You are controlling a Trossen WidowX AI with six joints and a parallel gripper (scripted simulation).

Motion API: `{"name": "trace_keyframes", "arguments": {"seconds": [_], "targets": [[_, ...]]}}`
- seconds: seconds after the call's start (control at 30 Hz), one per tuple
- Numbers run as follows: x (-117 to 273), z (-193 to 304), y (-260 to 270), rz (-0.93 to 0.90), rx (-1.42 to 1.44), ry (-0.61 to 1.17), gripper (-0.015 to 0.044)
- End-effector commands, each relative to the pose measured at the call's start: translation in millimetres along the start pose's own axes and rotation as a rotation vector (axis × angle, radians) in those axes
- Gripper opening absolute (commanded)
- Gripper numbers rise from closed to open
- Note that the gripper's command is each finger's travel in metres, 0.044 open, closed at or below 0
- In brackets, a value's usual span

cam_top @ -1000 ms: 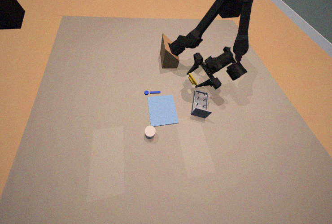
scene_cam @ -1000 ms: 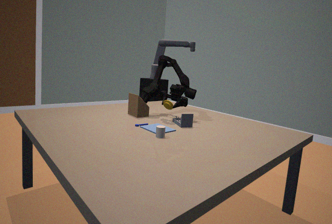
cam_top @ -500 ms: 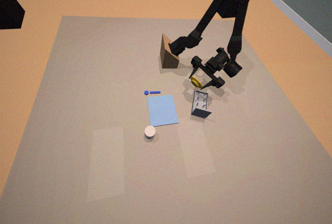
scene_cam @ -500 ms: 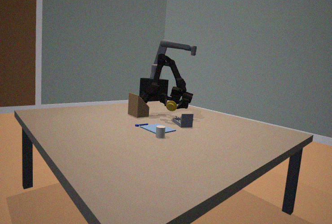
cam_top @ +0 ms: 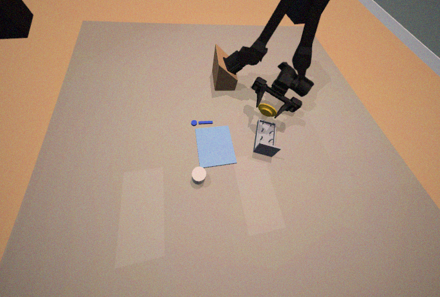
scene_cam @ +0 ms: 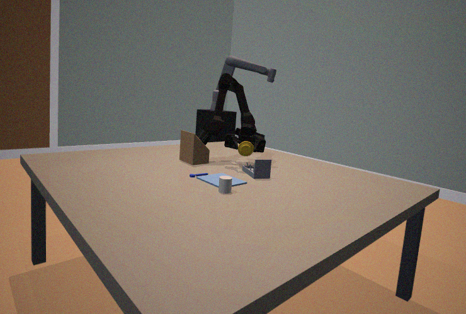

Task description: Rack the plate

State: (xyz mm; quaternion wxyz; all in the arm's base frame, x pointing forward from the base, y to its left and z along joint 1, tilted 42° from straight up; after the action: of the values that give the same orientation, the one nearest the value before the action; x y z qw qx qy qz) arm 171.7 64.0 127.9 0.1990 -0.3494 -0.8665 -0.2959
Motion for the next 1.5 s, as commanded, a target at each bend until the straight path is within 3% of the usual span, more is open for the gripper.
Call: {"name": "trace_keyframes", "arguments": {"seconds": [0.0, 0.4, 1.47], "targets": [[6, 4, -1, -0.074, -0.009, -0.06, 0.0], [23, 14, -5, -0.261, -0.044, -0.18, 0.0], [-3, 38, 9, -0.263, -0.05, -0.18, 0.0]]}}
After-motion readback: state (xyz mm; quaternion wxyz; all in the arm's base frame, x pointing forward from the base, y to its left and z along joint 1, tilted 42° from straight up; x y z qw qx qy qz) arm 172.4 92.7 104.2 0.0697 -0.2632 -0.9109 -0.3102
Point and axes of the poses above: the point midway between the two fingers, 35 mm back from their tips, its own x axis back along the fingers, its own y axis across the jaws, z = x × y, the point moved 7 cm from there along x, back along the fingers, and after that the axes turned 9 degrees about x, right-handed, at the moved point
